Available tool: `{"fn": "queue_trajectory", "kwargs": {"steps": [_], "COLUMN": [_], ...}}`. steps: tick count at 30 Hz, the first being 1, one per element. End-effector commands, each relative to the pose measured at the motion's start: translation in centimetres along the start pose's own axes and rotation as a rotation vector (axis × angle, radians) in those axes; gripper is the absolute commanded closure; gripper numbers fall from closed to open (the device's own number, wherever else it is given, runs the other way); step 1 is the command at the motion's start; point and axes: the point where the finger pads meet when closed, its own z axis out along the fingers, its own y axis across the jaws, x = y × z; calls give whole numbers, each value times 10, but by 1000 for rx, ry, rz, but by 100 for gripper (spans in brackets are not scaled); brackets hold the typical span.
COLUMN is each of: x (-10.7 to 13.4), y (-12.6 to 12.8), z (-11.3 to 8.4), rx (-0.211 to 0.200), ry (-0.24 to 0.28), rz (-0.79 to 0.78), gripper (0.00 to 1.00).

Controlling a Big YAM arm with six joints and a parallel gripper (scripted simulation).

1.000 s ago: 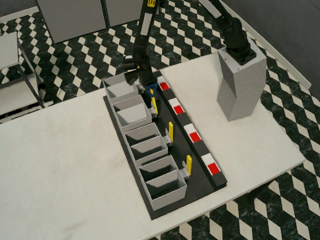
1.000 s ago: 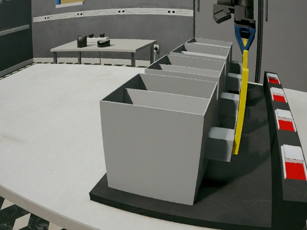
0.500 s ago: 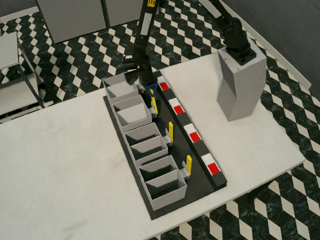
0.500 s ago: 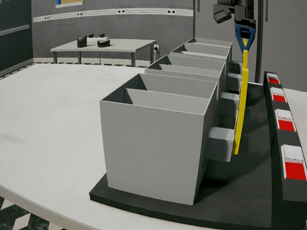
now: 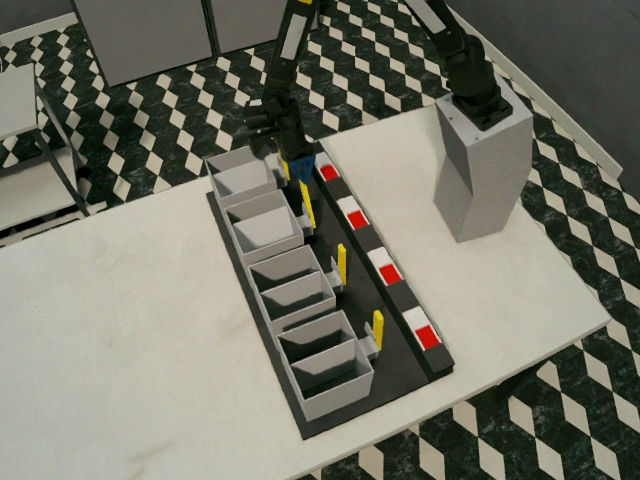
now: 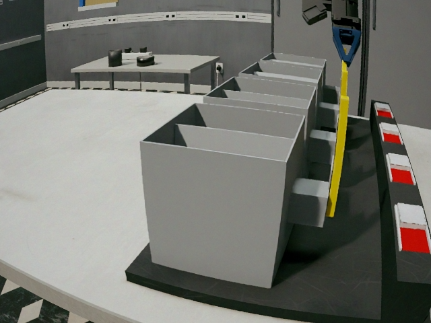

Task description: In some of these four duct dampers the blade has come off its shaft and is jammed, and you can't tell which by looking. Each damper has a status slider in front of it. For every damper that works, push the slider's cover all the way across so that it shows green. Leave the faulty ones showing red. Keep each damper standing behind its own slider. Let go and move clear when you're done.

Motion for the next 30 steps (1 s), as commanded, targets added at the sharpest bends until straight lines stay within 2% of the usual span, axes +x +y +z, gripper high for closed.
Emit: {"fn": "queue_trajectory", "kwargs": {"steps": [1, 4, 6, 7, 12, 19, 21, 23, 25, 29, 30], "x": [-21, -21, -21, -18, -21, -21, -26, -26, -45, -63, -75], "y": [-4, -4, -4, 5, -4, 5, 13, 13, 26, 30, 36], "z": [-33, -43, -43, -39, -56, -52, -48, -48, -51, -56, -58], "rx": [23, 24, 24, 12, 26, 19, 57, 57, 119, 154, 188], "ry": [-44, -45, -45, -29, -45, -32, -34, -34, -48, -69, -75], "rz": [-33, -34, -34, -45, -34, -38, -31, -31, -30, -37, -39], "gripper": [64, 64, 64, 64, 64, 64, 64, 64, 64, 64, 64]}}
